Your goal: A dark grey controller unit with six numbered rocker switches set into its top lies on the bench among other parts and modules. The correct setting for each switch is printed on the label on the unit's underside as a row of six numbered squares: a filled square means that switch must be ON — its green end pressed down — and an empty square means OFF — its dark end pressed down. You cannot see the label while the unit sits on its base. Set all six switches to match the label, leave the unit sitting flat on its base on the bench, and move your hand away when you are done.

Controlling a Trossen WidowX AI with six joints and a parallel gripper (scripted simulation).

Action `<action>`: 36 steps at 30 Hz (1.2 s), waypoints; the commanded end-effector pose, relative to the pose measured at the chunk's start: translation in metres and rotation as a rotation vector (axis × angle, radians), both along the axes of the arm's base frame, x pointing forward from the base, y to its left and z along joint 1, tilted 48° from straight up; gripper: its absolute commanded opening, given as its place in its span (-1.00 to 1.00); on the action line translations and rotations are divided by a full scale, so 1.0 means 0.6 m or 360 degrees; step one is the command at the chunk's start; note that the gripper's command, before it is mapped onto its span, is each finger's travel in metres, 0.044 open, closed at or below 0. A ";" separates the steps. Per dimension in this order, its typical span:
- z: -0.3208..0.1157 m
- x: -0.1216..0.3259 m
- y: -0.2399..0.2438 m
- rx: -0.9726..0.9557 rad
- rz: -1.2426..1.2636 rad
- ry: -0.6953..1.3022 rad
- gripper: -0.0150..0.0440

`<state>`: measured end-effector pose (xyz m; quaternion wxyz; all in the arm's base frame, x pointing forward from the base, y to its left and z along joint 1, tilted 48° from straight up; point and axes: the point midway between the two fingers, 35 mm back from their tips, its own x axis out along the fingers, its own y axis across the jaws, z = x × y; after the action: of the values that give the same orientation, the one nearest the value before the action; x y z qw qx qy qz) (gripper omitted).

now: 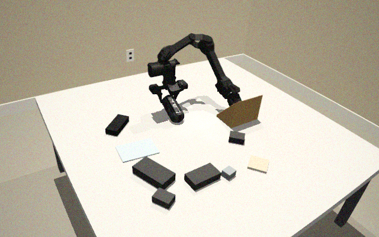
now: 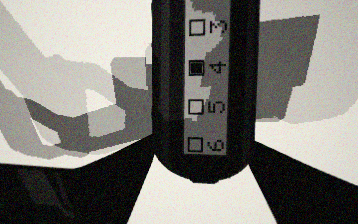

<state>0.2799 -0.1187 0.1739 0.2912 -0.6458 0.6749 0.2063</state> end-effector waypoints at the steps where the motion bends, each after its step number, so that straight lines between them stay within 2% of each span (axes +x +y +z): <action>1: -0.006 -0.002 -0.002 0.0013 0.0010 0.0014 0.65; 36: -0.027 -0.003 -0.043 0.0011 0.0010 0.0013 0.65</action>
<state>0.2785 -0.1446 0.1610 0.2888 -0.6459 0.6762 0.2051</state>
